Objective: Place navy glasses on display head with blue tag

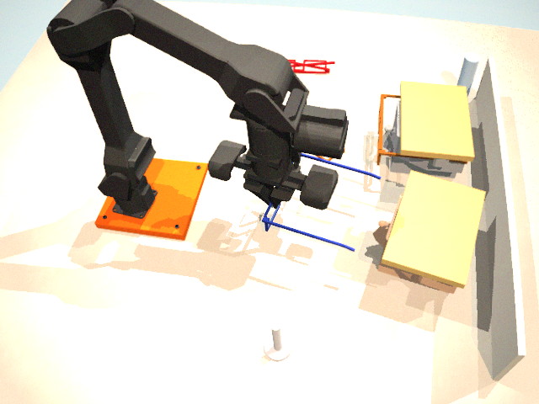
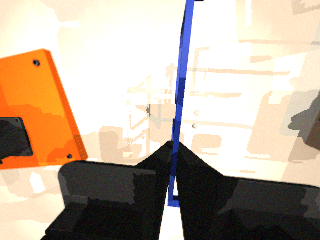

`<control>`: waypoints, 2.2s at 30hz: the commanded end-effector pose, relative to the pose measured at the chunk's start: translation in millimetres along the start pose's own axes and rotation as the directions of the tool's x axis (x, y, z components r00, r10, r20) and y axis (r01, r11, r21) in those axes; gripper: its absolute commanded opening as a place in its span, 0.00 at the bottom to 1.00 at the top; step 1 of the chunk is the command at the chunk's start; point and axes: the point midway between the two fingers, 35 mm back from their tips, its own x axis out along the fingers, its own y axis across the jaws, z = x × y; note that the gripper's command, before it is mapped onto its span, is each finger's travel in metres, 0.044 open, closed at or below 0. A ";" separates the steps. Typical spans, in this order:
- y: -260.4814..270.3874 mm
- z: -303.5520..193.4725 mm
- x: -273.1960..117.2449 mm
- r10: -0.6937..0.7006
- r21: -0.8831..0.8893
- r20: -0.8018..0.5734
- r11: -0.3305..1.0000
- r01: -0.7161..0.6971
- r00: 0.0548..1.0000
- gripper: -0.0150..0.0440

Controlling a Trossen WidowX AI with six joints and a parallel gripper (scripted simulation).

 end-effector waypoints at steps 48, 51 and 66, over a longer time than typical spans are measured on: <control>-75.1 0.7 -0.3 -0.007 0.005 0.006 1.000 0.007 1.000 0.25; -79.7 0.7 -0.5 -0.007 0.005 0.006 1.000 0.007 1.000 0.25; -102.3 0.6 -1.6 -0.009 0.004 0.006 1.000 0.009 1.000 0.25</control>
